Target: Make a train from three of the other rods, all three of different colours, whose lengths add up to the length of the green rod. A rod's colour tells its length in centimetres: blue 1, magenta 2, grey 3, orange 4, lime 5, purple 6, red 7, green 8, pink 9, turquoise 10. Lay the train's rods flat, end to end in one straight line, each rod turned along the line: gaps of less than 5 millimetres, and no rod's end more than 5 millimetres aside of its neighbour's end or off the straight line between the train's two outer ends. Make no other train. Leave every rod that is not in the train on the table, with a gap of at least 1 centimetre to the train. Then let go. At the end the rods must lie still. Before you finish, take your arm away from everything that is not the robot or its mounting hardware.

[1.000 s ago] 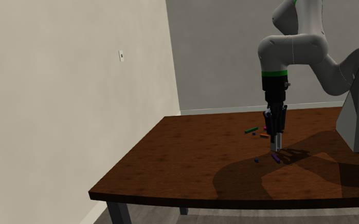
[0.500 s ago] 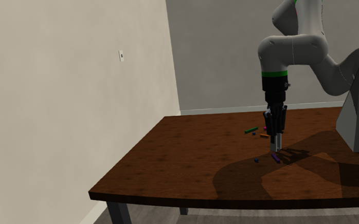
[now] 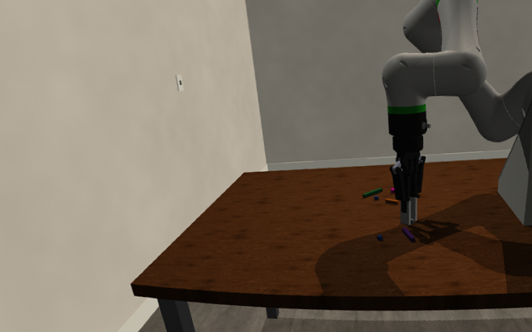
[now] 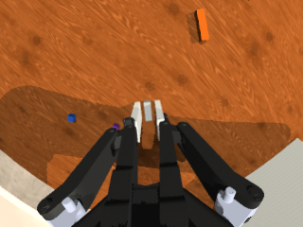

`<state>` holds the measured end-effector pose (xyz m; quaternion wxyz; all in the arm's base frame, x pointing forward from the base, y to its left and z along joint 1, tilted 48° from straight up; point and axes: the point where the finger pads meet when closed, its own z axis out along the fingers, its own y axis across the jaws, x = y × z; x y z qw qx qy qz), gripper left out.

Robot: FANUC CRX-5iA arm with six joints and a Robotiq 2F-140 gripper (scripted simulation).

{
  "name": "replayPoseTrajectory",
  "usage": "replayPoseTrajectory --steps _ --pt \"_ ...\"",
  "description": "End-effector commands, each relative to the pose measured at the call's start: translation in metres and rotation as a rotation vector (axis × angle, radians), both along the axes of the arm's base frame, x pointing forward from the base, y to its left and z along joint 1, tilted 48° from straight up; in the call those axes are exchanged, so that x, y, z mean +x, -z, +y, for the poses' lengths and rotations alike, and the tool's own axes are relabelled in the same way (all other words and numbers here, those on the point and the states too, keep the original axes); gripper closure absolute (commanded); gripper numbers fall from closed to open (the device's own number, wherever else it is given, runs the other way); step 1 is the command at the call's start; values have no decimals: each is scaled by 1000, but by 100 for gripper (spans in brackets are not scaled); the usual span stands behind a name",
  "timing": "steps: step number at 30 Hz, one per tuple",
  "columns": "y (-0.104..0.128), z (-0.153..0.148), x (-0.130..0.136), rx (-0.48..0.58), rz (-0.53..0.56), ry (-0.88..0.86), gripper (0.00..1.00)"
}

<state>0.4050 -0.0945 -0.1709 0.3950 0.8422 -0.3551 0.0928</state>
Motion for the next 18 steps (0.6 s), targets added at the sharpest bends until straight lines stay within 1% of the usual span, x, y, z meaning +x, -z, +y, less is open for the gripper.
replayPoseTrajectory --steps 1,9,10,18 --pt "0 0 0 0 0 0 85" --pt "0 0 0 0 0 0 85" --pt "0 0 0 0 0 0 97" --pt "0 0 0 0 0 0 97"
